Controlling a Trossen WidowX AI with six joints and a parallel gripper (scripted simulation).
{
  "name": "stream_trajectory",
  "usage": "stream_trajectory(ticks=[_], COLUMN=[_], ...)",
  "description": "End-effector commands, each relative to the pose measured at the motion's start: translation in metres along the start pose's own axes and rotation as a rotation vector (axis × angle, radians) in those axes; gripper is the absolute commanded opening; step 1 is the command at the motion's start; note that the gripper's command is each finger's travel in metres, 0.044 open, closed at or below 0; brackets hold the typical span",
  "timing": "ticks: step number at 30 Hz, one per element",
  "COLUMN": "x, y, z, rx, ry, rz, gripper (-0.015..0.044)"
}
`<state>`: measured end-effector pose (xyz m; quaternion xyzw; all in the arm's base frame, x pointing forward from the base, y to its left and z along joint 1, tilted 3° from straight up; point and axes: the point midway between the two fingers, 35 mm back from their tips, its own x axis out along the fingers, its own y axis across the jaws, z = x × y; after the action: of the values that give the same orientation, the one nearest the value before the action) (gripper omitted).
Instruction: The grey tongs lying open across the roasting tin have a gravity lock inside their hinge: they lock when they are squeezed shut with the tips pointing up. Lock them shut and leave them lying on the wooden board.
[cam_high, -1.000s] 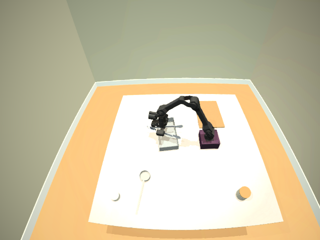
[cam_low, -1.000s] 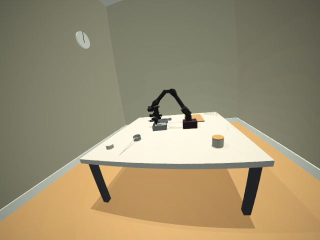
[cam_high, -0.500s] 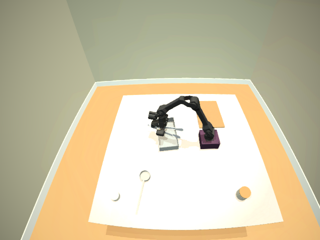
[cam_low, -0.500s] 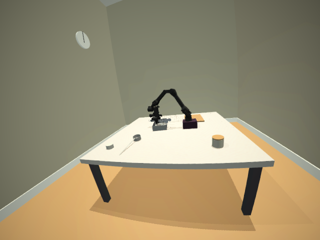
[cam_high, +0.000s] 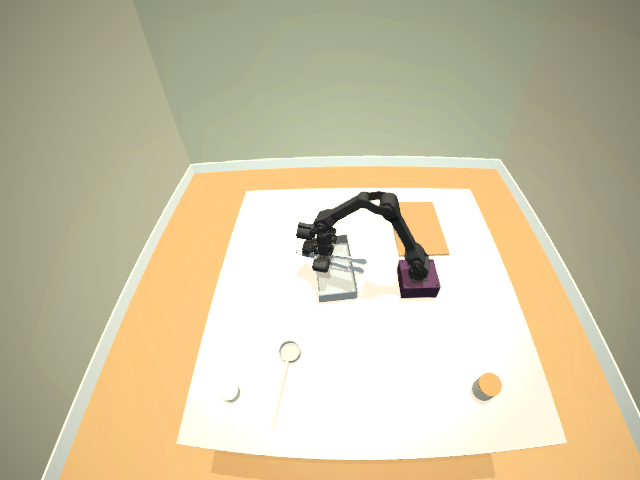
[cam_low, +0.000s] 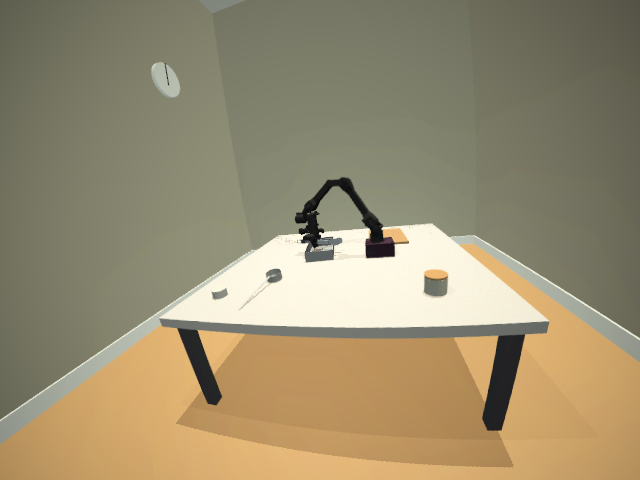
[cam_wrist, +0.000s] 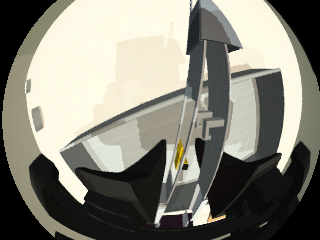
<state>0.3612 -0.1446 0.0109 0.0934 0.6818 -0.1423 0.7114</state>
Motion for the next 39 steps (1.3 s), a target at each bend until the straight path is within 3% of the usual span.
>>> stream_trajectory(ticks=[1, 15, 22, 27, 34, 39], x=[0.0, 0.0, 0.0, -0.008, -0.095, -0.098], y=[0.001, 0.001, 0.001, 0.001, 0.0, 0.0], z=[0.0, 0.0, 0.0, 0.001, 0.001, 0.001], rx=[0.0, 0.0, 0.0, -0.001, -0.006, -0.007], ry=[0.001, 0.001, 0.001, 0.001, 0.004, 0.004], rz=[0.003, 0.003, 0.003, 0.003, 0.002, 0.002], gripper=[0.0108, 0.0015, -0.015, -0.015, -0.015, -0.015])
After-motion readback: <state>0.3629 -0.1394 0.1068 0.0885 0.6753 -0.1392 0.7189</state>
